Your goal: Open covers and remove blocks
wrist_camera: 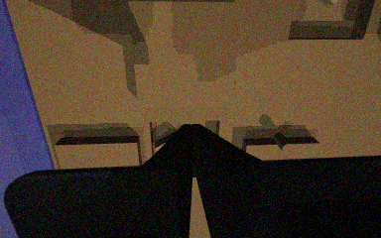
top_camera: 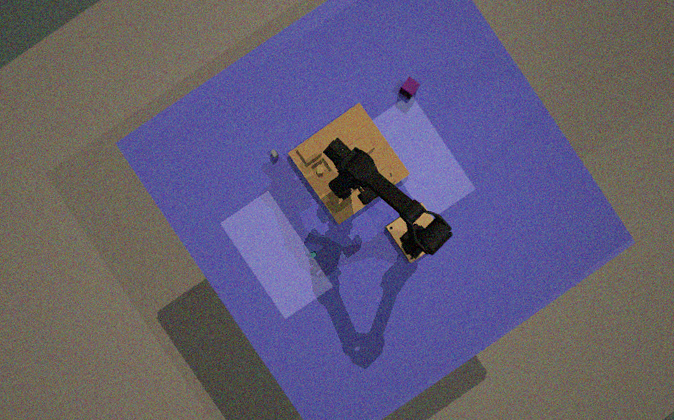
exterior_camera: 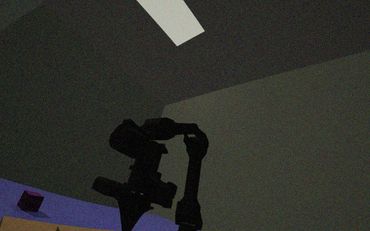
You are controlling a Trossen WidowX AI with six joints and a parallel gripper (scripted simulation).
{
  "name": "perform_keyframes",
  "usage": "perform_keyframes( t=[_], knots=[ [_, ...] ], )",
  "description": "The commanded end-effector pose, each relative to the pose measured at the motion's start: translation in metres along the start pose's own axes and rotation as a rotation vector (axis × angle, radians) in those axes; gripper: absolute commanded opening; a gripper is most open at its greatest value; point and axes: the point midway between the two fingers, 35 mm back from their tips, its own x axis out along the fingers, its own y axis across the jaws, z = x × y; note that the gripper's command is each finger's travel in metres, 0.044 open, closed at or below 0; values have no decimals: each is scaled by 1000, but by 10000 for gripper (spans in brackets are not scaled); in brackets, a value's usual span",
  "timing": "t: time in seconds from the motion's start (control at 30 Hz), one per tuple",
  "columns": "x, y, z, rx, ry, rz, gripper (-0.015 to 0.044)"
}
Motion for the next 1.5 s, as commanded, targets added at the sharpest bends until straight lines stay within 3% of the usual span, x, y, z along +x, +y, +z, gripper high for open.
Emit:
perform_keyframes(
  t=[0.0, 0.6, 1.37, 1.47],
  knots=[
    [0, 0, 0, 17, 0, 0, 0],
    [-12, 53, -26, 1766, 1, 3, 0],
    [-13, 94, -40, 3086, 6, 5, 0],
    [-13, 95, -40, 3146, 6, 5, 0]
  ],
)
